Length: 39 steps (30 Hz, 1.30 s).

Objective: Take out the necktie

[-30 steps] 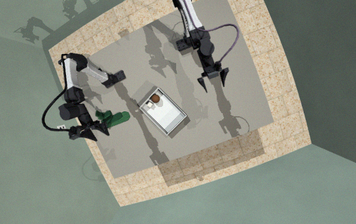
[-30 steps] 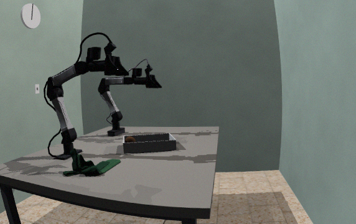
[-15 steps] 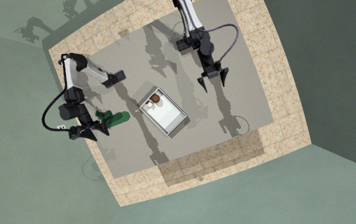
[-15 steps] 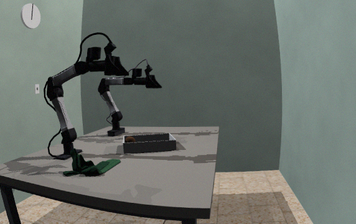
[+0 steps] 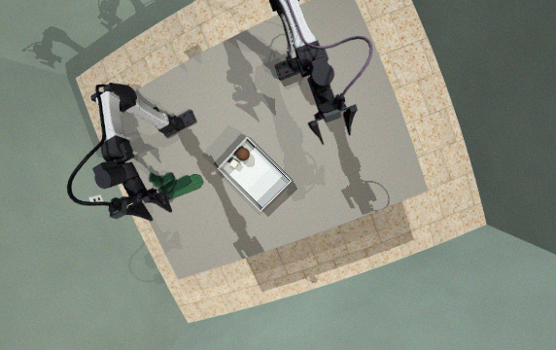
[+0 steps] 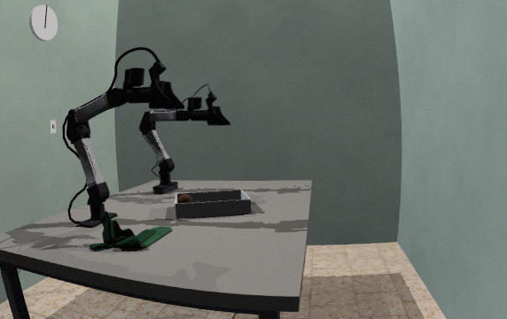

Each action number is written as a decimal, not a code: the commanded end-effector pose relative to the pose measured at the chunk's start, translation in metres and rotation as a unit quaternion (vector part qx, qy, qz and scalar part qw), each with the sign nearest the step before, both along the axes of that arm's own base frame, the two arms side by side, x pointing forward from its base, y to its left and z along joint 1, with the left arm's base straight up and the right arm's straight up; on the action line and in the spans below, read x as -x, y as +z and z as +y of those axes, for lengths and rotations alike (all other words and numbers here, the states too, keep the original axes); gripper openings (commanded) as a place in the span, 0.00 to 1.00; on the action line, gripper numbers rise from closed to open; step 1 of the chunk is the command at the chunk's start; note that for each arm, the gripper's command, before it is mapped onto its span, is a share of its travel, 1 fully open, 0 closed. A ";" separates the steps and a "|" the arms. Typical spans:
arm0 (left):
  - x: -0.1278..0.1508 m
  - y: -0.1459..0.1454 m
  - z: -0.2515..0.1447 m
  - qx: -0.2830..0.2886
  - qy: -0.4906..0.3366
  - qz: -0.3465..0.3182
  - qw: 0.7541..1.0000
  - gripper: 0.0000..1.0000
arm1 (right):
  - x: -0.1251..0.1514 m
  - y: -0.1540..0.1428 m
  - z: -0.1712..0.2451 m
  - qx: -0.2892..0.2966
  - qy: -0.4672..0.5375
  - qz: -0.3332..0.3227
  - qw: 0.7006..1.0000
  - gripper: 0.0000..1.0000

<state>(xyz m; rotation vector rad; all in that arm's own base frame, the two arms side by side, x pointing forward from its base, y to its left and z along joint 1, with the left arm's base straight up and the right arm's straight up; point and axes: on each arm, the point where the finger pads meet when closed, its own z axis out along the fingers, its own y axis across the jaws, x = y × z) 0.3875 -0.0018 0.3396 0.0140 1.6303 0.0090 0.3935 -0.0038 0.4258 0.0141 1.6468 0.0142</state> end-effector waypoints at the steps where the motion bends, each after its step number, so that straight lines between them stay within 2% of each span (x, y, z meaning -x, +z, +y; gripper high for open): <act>1: 0.003 0.009 0.000 0.000 0.000 -0.018 1.000 1.00 | 0.001 -0.001 0.000 -0.002 -0.003 -0.005 1.000 1.00; 39: 0.007 0.015 0.000 0.000 0.000 -0.027 1.000 1.00 | 0.002 -0.049 0.000 -0.002 -0.003 -0.005 1.000 1.00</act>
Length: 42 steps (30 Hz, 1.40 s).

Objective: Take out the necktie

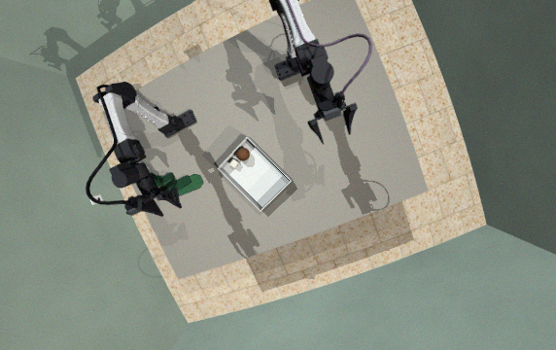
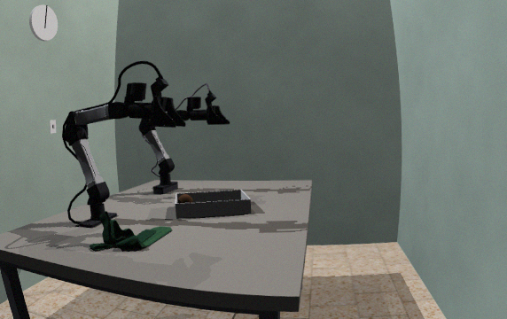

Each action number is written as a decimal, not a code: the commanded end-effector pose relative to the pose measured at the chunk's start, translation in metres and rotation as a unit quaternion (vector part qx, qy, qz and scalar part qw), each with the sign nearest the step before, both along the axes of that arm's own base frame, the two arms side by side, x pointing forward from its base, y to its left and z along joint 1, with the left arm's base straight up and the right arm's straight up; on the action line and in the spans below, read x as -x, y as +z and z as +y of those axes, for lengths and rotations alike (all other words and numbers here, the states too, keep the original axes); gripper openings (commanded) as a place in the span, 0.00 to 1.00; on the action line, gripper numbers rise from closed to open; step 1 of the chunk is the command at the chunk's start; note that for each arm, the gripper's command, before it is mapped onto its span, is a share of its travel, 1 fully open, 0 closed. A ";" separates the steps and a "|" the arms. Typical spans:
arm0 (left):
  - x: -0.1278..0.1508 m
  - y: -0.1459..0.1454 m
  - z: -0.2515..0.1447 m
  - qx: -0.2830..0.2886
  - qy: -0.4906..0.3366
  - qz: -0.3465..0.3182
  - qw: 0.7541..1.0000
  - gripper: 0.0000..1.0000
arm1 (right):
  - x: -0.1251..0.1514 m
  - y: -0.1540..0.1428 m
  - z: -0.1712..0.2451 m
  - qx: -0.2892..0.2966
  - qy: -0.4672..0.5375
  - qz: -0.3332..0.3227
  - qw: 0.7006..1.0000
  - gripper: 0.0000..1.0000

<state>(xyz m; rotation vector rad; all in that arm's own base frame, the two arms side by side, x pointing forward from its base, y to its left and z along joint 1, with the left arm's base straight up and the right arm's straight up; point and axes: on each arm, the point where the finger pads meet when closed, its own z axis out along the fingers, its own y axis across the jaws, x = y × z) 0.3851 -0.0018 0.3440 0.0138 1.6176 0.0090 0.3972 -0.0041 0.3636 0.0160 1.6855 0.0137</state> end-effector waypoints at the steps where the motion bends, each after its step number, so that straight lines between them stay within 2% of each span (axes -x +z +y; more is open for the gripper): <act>1: 0.004 0.011 0.000 0.000 0.000 -0.020 1.000 1.00 | 0.005 0.011 0.000 -0.001 -0.003 -0.024 1.000 1.00; 26: 0.006 0.013 0.000 0.000 0.000 -0.024 1.000 1.00 | 0.006 -0.020 0.000 -0.001 -0.003 -0.024 1.000 1.00; 42: 0.007 0.016 0.000 0.000 0.000 -0.027 1.000 1.00 | 0.006 -0.027 0.000 -0.001 -0.003 -0.024 1.000 1.00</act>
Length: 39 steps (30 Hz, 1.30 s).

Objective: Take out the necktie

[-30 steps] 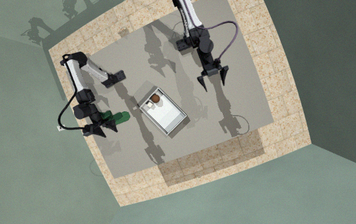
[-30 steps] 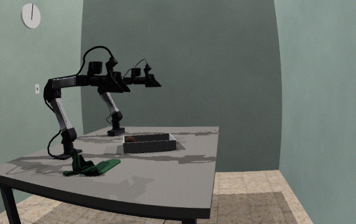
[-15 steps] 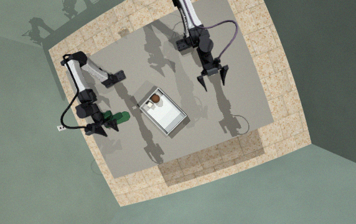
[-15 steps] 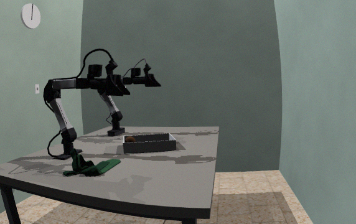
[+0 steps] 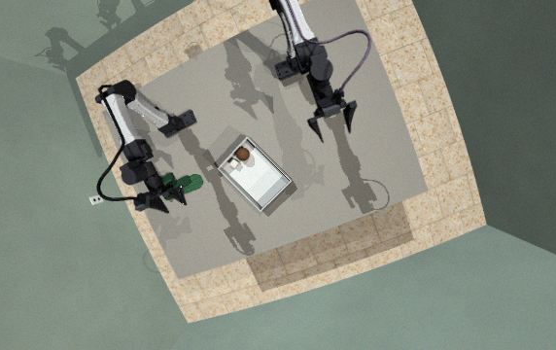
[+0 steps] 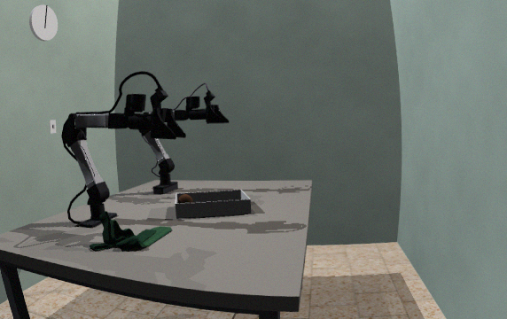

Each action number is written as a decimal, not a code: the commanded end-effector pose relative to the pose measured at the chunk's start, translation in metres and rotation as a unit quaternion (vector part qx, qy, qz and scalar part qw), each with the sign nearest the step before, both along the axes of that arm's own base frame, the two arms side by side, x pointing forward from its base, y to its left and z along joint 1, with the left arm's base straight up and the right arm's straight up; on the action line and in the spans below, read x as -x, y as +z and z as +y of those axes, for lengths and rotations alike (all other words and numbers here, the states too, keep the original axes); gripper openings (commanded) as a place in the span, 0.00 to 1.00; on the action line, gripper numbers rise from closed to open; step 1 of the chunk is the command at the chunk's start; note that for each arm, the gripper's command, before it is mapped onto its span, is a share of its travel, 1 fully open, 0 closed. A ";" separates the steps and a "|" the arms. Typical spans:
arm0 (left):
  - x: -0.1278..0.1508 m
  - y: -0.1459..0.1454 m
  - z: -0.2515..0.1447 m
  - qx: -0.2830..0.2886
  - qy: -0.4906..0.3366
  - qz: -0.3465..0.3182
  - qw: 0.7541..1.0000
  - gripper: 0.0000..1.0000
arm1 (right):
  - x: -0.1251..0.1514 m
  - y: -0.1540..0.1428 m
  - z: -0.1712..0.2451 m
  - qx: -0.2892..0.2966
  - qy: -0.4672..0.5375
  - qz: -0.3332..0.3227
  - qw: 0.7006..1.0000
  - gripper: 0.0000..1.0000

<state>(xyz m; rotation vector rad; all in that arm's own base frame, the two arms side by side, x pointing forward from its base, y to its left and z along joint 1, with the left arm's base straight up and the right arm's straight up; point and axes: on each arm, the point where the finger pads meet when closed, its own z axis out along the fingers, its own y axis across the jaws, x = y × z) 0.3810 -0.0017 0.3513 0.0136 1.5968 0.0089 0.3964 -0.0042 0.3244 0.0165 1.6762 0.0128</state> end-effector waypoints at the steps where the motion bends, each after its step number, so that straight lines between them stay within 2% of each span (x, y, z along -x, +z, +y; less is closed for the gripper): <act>1: 0.003 0.008 0.000 0.000 0.000 -0.017 1.000 1.00 | 0.005 0.012 0.000 -0.001 -0.003 -0.019 1.000 1.00; 39: 0.006 0.013 0.000 0.000 0.000 -0.024 1.000 1.00 | 0.005 0.012 0.000 -0.001 -0.003 -0.019 1.000 1.00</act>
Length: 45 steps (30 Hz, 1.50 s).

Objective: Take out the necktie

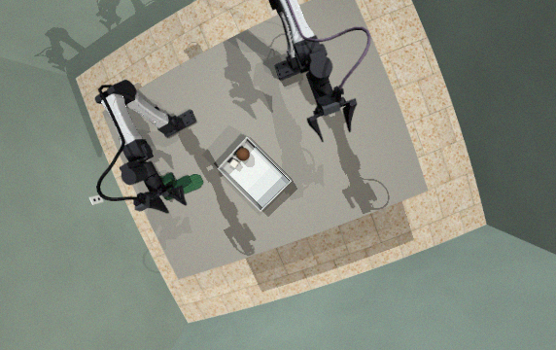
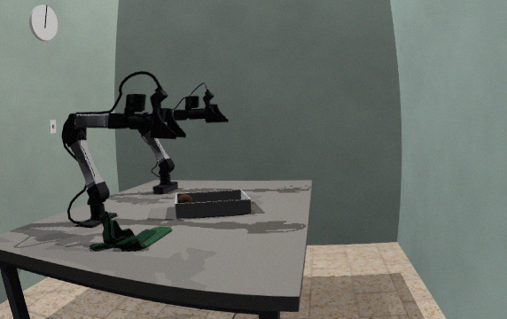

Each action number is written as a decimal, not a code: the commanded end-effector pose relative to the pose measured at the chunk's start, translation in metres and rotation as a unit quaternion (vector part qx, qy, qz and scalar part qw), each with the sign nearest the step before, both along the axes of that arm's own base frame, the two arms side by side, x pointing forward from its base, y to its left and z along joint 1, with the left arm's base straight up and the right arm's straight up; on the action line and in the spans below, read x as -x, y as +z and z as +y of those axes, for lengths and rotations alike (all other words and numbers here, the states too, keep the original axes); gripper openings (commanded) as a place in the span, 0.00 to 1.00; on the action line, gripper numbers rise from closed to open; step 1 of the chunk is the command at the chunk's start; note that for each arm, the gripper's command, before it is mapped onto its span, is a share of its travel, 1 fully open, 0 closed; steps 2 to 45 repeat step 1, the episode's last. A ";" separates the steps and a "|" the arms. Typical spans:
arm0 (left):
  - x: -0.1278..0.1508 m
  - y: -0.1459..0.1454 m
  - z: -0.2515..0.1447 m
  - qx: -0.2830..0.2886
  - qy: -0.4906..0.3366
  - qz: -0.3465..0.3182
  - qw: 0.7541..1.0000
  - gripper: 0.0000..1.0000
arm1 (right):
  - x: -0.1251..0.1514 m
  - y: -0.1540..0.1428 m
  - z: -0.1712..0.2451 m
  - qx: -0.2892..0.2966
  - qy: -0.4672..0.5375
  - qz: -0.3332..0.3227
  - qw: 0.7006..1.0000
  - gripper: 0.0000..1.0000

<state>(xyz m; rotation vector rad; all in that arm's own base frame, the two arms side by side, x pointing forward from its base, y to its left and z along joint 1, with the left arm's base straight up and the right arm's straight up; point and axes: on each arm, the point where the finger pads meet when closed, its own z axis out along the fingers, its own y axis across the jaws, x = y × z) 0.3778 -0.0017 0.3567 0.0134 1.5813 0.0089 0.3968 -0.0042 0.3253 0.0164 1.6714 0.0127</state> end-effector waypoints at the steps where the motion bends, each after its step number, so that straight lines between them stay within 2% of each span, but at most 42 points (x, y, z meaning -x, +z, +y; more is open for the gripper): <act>1: 0.003 0.008 0.000 0.000 0.000 -0.016 1.000 1.00 | 0.006 0.011 0.000 -0.002 -0.003 -0.016 1.000 1.00; 45: 0.003 0.008 0.000 0.000 0.000 -0.016 1.000 1.00 | 0.006 0.011 0.000 -0.002 -0.003 -0.016 1.000 1.00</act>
